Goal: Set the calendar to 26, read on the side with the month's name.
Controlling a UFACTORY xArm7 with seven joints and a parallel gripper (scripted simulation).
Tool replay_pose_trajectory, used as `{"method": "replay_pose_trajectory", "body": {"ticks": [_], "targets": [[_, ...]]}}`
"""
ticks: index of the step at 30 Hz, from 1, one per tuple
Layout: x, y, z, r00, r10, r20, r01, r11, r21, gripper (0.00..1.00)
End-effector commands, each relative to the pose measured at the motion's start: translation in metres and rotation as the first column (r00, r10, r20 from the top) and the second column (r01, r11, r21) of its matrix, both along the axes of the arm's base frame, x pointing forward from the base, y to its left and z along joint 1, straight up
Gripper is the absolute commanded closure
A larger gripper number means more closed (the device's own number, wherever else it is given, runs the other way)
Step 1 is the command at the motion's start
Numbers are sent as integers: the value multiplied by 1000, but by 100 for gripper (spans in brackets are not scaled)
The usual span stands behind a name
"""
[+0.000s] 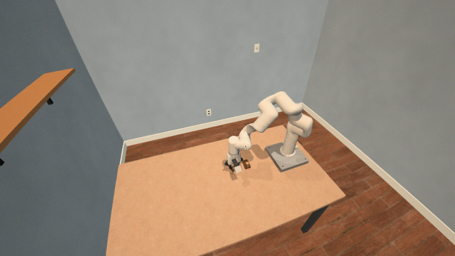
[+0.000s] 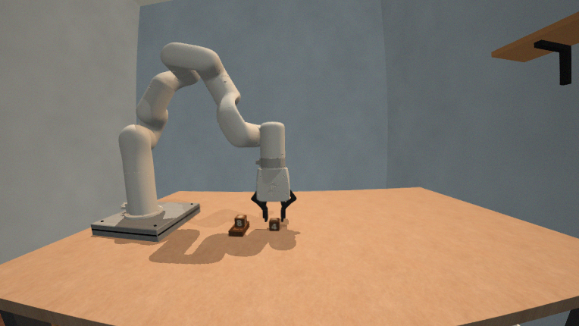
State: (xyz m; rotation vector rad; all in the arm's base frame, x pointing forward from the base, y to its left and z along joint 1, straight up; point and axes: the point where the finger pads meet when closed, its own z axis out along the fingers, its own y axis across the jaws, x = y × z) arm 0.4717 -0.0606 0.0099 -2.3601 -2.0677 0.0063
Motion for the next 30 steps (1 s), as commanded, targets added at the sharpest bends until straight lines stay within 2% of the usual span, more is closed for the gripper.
{"method": "replay_pose_trajectory", "body": {"ticks": [1, 11, 30], "targets": [[2, 0, -5, 1000, 0, 4, 0, 1000, 0, 51], [2, 0, -18, 1000, 0, 4, 0, 1000, 0, 51], [2, 0, -19, 1000, 0, 4, 0, 1000, 0, 51]]}}
